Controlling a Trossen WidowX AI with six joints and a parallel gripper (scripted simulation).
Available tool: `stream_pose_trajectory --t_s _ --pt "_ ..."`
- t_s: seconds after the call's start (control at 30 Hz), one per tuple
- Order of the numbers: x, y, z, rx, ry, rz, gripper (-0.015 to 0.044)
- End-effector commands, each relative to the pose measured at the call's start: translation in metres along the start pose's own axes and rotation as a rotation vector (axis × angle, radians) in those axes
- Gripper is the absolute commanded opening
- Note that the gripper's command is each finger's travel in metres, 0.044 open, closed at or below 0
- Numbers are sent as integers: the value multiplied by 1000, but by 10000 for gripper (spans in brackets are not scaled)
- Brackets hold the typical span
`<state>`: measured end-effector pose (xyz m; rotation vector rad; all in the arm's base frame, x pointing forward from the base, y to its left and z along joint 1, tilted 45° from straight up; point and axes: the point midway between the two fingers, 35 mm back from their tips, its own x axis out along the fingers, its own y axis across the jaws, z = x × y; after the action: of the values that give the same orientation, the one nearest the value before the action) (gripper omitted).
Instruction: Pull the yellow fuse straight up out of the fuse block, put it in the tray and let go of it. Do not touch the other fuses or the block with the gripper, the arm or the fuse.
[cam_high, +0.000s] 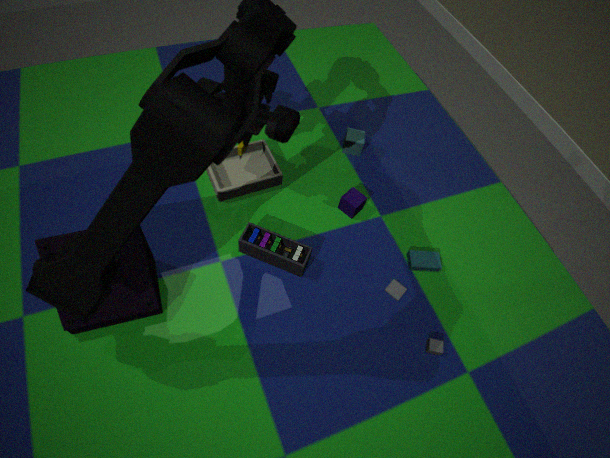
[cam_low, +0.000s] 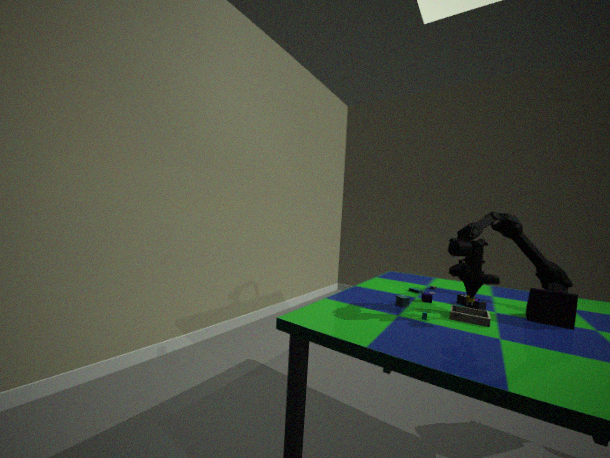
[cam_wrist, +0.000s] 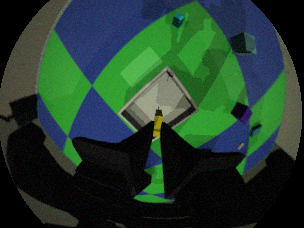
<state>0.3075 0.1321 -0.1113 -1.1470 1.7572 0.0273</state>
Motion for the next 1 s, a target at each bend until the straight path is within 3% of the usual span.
stream_pose_trajectory --t_s 0.0,0.6,0.97 --pt "11 0 -3 -8 12 -2 0" --pt "29 0 -4 -8 13 -3 0" --pt "26 0 -2 0 7 0 289"
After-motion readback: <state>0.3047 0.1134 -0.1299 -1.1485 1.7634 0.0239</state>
